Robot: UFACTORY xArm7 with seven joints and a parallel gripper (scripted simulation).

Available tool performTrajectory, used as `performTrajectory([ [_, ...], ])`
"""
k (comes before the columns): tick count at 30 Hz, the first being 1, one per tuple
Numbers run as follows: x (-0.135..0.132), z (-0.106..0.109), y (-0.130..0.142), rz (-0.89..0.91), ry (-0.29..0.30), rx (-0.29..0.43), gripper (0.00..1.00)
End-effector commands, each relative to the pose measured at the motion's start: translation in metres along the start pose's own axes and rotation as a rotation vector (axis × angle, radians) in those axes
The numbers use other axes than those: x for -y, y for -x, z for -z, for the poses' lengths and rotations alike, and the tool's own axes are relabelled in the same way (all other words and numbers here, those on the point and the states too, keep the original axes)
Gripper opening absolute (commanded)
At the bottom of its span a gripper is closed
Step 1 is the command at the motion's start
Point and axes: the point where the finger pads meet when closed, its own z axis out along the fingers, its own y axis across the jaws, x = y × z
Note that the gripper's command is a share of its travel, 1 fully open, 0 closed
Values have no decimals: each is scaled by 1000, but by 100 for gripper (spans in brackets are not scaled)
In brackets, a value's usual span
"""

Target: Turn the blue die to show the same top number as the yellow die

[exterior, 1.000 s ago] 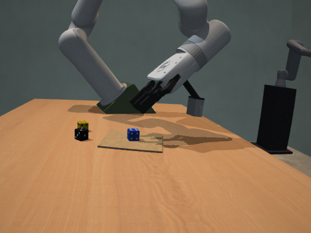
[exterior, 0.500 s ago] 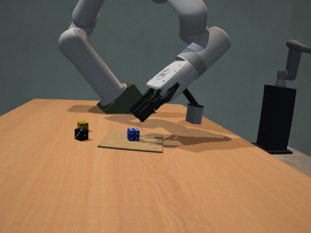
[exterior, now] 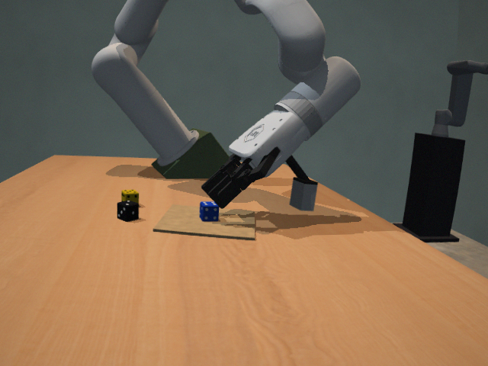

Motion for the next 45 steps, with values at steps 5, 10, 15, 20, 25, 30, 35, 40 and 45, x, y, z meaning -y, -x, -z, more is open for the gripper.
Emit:
performTrajectory([
  [5, -1, -7, -9, -2, 3, -3, 42],
  [10, -1, -10, -11, -2, 3, -3, 42],
  [15, -1, -12, -14, -2, 3, -3, 42],
  [20, -1, -13, -14, -2, 3, -3, 42],
  [25, -1, -13, -14, -2, 3, -3, 42],
  [30, -1, -13, -14, -2, 3, -3, 42],
  [35, -1, -13, -14, -2, 3, -3, 42],
  [40, -1, -13, -14, -2, 3, -3, 42],
  [45, -1, -13, -14, -2, 3, -3, 42],
])
